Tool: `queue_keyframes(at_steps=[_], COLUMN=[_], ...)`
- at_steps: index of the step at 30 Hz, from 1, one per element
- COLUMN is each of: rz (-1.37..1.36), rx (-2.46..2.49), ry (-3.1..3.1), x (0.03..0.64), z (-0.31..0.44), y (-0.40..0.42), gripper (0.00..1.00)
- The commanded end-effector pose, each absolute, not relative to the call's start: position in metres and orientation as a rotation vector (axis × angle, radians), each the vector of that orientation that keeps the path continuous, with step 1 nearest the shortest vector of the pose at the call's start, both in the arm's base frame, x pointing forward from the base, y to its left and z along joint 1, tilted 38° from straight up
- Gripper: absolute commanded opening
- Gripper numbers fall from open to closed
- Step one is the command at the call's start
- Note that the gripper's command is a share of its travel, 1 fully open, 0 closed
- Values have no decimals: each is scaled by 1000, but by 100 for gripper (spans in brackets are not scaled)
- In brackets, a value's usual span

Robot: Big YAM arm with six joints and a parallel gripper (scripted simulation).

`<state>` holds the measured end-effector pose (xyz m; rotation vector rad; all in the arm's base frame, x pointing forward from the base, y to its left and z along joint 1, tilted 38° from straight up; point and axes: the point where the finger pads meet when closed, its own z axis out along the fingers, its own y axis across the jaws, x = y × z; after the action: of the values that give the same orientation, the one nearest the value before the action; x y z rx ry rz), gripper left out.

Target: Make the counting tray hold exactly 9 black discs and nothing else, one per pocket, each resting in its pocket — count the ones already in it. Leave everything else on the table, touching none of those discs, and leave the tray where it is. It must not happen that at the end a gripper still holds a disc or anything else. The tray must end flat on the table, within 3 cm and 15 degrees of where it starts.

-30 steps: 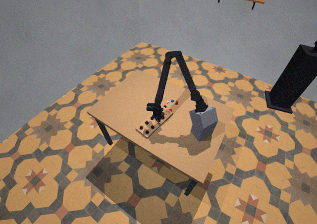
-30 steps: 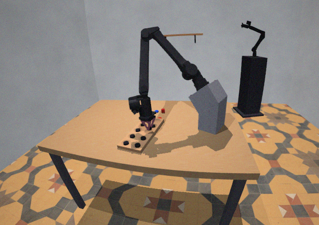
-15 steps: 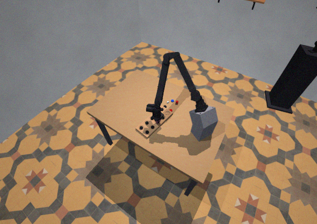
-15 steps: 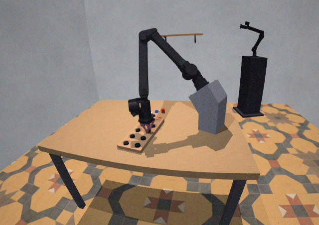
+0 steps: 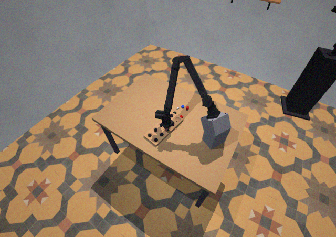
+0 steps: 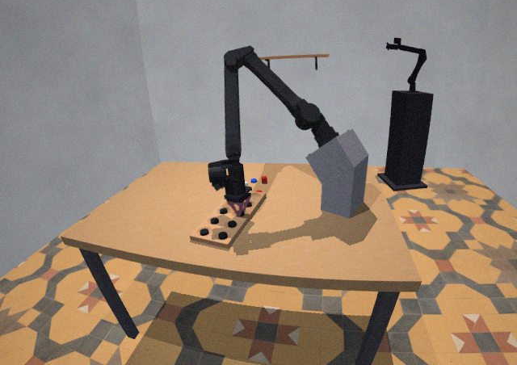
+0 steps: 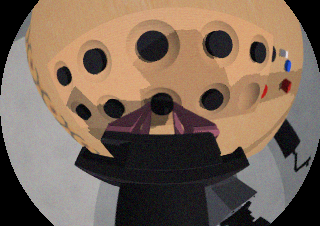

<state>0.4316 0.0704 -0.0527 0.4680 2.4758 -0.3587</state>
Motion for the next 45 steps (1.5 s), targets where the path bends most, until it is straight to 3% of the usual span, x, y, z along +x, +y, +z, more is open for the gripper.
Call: queue_keyframes(at_steps=[1, 3, 4, 38, 45], rz=[-336, -336, -336, -336, -338], rx=[454, 454, 454, 453, 455], ry=[2450, 2450, 2450, 2450, 2461], x=[441, 441, 441, 441, 413], z=[-42, -42, -42, -42, -13], y=[75, 75, 75, 76, 93], gripper=[0, 0, 35, 35, 35])
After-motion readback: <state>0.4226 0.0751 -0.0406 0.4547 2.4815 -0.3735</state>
